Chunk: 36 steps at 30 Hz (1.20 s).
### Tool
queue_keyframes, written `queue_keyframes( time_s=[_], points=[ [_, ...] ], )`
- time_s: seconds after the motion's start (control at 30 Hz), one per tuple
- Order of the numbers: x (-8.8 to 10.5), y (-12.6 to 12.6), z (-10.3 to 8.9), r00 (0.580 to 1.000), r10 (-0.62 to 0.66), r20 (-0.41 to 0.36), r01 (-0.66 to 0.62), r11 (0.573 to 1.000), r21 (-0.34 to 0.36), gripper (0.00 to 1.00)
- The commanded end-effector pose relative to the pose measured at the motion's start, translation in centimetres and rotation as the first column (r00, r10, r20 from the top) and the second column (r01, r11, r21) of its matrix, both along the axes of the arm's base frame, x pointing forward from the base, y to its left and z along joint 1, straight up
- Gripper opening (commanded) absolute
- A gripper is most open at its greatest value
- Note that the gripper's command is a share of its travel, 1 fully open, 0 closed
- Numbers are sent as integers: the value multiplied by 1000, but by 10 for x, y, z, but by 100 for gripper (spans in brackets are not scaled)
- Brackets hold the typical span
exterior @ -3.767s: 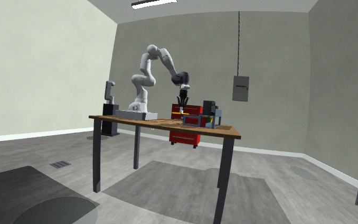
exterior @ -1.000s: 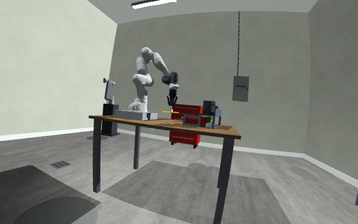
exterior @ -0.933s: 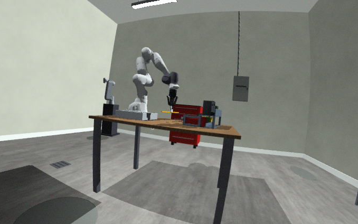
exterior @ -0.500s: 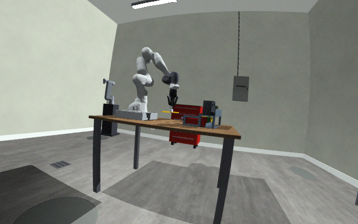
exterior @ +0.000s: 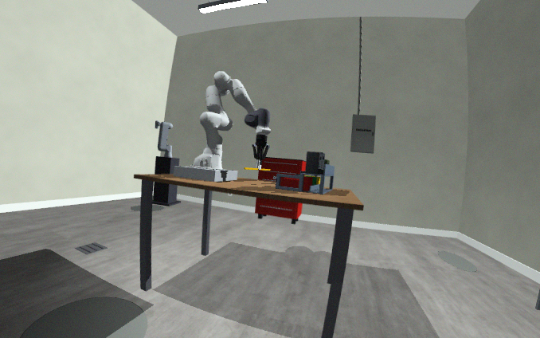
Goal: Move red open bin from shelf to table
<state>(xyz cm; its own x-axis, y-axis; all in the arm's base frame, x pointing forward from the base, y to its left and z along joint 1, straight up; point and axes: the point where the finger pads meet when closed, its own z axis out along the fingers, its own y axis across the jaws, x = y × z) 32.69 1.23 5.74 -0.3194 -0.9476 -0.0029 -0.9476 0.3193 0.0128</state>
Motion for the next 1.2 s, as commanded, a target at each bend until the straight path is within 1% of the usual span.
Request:
queue_keyframes(
  time_s=[0.0, 0.1, 0.13, 0.27, 0.67, 0.7, 0.83, 1.17],
  points=[
    [3, -1, 1, 1000, 0, 7, 0, 1000, -2, 0],
    [3, -1, 1, 1000, 0, 7, 0, 1000, -2, 0],
    [0, 0, -4, 1000, 0, 2, 0, 1000, -1, 0],
    [0, 0, -20, 1000, 0, 7, 0, 1000, -2, 0],
    [0, 0, -20, 1000, 0, 7, 0, 1000, -2, 0],
    [-3, 1, -25, 1000, 4, -2, -4, 1000, 1, 0],
    [-2, 1, -41, 1000, 0, 7, 0, 1000, -2, 0],
    [-2, 1, -41, 1000, 0, 7, 0, 1000, -2, 0]
  ],
)
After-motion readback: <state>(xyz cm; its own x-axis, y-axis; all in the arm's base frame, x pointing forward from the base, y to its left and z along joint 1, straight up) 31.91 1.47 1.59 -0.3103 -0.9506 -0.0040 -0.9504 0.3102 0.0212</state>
